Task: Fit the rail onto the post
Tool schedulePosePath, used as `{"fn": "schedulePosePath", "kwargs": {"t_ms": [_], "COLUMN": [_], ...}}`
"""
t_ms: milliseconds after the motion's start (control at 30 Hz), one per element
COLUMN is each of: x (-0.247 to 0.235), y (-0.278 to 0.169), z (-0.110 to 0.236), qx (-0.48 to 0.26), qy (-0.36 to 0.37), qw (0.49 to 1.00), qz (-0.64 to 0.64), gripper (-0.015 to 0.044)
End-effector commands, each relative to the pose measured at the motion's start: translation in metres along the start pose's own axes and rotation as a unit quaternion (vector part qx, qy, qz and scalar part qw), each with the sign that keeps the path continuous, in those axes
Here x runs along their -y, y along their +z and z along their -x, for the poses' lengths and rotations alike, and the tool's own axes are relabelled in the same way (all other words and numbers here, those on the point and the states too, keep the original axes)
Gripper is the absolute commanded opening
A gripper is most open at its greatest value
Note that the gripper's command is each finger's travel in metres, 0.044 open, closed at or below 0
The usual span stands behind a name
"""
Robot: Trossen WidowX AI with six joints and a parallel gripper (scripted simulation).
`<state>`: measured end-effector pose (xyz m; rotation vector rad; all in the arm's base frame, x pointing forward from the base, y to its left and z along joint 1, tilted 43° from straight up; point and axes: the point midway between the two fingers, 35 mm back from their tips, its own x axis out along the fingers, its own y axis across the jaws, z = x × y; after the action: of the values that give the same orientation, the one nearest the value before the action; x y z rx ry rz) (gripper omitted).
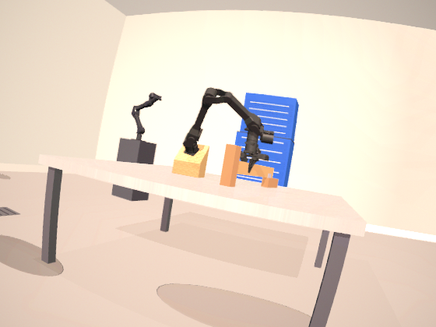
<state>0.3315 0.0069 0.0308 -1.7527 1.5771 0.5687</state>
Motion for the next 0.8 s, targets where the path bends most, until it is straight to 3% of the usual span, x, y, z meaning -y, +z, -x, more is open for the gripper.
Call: {"fn": "schedulePosePath", "kwargs": {"t_ms": [0,767], "x": [0.0002,0.0003], "y": [0.0013,-0.005], "z": [0.0006,0.0016], "qx": [0.003,0.003], "qy": [-0.002,-0.002], "qw": [1.0,1.0], "qz": [0.001,0.001], "gripper": [0.0,0.0]}}
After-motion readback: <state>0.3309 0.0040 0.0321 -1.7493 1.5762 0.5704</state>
